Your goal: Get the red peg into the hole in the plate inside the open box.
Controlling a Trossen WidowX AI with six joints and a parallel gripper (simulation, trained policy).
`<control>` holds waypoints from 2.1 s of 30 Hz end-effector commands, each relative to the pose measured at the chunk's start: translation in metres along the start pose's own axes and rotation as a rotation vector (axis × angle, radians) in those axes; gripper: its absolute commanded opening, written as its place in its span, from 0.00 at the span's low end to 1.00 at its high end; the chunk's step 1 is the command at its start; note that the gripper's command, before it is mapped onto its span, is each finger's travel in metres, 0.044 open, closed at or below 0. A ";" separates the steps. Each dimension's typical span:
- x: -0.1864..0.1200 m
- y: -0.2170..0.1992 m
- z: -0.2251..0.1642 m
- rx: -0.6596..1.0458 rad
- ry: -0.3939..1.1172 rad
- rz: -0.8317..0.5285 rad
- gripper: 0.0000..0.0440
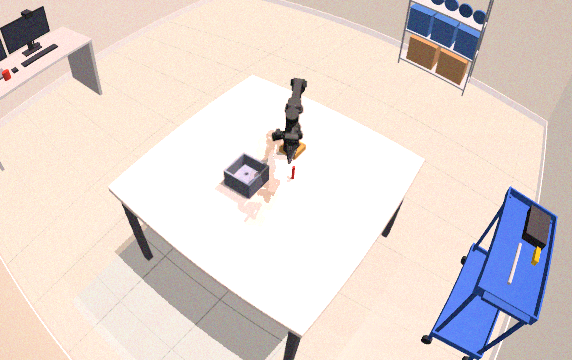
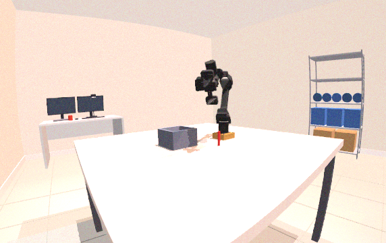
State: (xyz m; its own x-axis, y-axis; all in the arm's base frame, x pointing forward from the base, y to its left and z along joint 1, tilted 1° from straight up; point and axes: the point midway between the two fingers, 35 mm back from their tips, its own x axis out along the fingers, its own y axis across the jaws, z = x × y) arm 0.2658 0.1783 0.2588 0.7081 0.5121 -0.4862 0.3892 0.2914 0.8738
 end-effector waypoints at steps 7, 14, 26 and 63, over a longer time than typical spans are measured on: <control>0.010 -0.073 0.003 0.006 -0.022 -0.315 1.00; 0.003 -0.123 -0.001 0.022 -0.033 -0.558 1.00; -0.004 -0.189 -0.008 0.053 -0.053 -0.839 1.00; 0.015 -0.242 -0.010 0.083 -0.018 -0.903 0.00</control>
State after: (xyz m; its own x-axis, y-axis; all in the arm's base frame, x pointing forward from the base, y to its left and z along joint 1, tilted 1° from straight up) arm 0.1702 0.1236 0.0329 0.0939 0.1066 -0.9899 0.8531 0.5040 0.1352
